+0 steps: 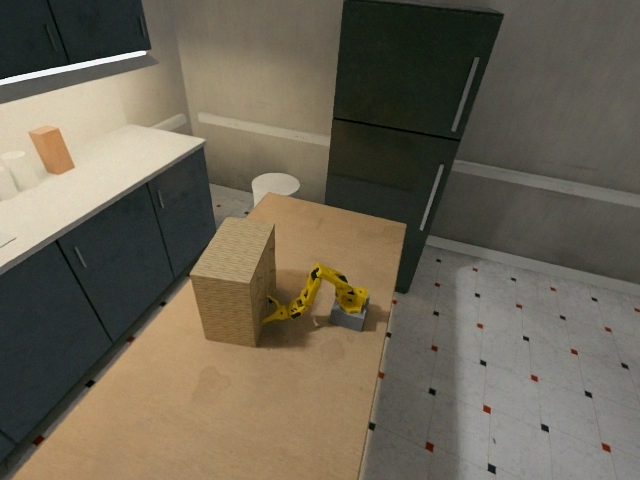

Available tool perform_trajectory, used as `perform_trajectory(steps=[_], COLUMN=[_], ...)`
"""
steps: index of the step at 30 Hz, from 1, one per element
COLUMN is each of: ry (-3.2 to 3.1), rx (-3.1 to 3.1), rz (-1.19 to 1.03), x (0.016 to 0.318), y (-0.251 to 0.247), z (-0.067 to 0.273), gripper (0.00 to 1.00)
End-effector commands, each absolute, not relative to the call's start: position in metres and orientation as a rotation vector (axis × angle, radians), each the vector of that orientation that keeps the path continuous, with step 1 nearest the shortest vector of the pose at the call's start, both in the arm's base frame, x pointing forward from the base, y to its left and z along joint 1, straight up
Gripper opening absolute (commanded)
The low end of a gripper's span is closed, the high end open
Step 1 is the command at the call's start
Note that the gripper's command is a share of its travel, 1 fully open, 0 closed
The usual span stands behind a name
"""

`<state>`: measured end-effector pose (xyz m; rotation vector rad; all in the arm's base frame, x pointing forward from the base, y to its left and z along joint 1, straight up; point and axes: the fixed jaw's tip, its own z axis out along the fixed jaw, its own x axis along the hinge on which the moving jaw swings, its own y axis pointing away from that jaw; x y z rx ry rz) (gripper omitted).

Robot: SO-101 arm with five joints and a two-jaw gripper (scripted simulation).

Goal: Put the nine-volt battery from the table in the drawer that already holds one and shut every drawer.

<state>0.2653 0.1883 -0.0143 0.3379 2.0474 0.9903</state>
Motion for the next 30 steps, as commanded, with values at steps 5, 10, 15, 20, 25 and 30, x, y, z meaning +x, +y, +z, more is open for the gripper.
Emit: perform_trajectory(steps=[5,10,15,20,25,30], ry=[2.030,2.030,2.030,2.030,2.031,2.032], rx=[0.346,0.346,0.346,0.346,0.342,0.334], rz=[1.009,1.009,1.009,1.009,1.011,1.015], x=[0.2660,0.2660,0.2660,0.2660,0.2641,0.2609], y=[0.1890,0.1890,0.1890,0.1890,0.1891,0.1893], z=[-0.0096,-0.0096,-0.0096,-0.0096,-0.0107,-0.0124], gripper=[0.00,0.00,0.00,0.00,0.00,0.00])
